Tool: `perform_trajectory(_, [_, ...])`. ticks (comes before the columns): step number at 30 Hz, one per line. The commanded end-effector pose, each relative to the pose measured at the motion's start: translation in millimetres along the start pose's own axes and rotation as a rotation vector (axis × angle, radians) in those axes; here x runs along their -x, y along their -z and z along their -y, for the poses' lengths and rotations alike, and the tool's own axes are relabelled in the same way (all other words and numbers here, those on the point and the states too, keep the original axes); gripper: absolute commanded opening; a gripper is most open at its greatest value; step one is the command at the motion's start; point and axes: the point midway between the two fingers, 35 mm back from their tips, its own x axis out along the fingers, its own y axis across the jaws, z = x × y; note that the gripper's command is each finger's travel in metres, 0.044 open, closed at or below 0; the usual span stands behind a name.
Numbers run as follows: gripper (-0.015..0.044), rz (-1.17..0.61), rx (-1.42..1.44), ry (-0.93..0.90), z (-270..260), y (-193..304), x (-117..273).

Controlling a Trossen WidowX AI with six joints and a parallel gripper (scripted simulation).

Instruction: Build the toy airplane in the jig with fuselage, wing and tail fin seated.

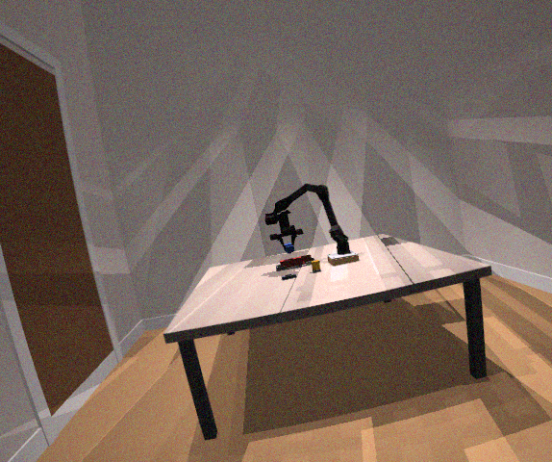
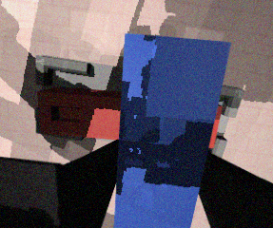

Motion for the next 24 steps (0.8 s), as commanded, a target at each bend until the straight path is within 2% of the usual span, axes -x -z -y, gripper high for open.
perform_trajectory(1, [0.0196,-0.004,0.006,-0.002,-0.7,0.5,-0.7])
perform_trajectory(24, [0.0196,-0.004,0.006,-0.002,-1.0,1.2,-34.2])
